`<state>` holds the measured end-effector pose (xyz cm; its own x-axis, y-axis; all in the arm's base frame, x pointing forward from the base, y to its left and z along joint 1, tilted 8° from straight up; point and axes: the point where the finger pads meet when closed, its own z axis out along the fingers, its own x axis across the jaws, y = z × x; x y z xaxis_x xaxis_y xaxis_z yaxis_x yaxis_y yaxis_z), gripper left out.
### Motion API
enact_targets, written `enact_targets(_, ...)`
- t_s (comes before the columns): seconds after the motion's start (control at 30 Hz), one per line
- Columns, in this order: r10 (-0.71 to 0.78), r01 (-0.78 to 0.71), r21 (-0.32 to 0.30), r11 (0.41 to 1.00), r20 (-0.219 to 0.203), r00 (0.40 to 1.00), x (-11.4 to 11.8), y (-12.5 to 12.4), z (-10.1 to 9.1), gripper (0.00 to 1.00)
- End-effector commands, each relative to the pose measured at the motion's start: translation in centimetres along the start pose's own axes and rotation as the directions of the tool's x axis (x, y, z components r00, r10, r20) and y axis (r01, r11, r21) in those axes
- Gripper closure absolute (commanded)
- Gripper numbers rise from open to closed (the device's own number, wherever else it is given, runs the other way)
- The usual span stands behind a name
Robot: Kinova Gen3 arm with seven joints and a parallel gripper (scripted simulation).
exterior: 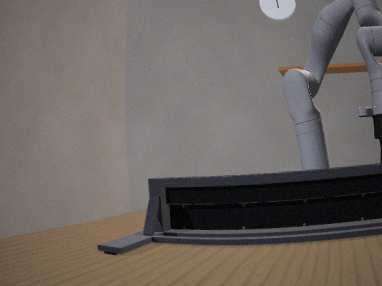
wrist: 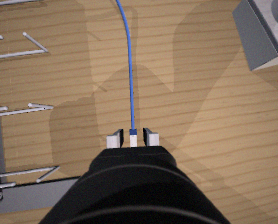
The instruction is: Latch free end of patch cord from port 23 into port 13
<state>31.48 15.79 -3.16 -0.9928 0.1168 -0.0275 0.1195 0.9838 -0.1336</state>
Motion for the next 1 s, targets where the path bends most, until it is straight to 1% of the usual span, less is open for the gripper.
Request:
enact_targets(0.0, 0.001, -0.001, -0.001, 1.000, 0.001, 1.000, -0.04, 0.01, -0.03, 0.27)
enact_targets(0.97, 0.001, -0.001, -0.001, 1.000, 0.001, 1.000, -0.04, 0.01, -0.03, 0.27)
